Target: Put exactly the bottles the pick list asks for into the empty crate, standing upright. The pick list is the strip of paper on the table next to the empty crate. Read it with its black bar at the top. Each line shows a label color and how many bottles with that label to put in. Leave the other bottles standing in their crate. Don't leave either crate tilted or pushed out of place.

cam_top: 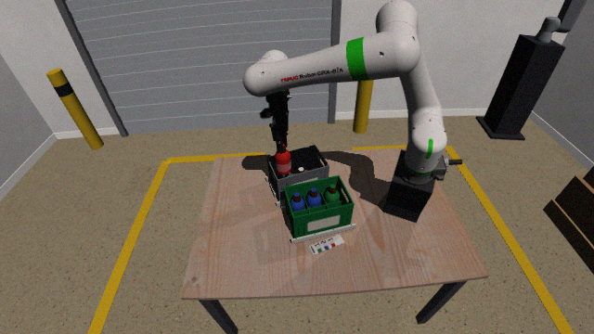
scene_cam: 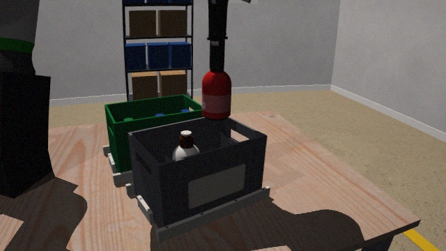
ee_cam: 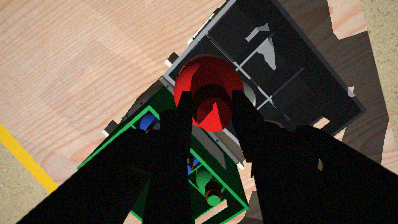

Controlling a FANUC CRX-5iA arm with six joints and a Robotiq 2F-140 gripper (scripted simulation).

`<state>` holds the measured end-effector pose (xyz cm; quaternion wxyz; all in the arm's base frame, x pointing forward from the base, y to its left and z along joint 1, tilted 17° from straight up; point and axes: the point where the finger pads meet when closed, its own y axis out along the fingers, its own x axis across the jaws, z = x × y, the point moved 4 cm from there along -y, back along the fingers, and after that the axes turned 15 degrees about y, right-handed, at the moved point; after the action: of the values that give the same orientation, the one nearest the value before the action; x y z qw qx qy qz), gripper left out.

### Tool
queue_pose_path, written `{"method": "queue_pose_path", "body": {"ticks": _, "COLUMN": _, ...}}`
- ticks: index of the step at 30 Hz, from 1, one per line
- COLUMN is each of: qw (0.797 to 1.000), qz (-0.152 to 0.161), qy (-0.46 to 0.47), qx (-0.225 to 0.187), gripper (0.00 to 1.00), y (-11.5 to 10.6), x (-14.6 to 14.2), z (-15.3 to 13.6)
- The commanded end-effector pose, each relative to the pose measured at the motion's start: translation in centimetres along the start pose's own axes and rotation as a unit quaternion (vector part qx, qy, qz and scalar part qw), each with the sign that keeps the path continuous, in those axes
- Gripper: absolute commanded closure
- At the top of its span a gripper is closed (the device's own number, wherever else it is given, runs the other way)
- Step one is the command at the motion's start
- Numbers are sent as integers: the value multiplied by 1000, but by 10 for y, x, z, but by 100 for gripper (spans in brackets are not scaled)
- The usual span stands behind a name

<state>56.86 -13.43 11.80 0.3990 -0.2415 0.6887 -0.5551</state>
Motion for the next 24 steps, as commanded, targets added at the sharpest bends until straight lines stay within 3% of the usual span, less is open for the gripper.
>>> {"method": "queue_pose_path", "body": {"ticks": 1, "qw": 1000, "qz": 0, "qy": 0, "qx": 1, "gripper": 90, "y": -1, "x": 0, "z": -3}}
{"method": "queue_pose_path", "body": {"ticks": 24, "qw": 1000, "qz": 0, "qy": 0, "qx": 1, "gripper": 90, "y": -1, "x": 3, "z": -43}}
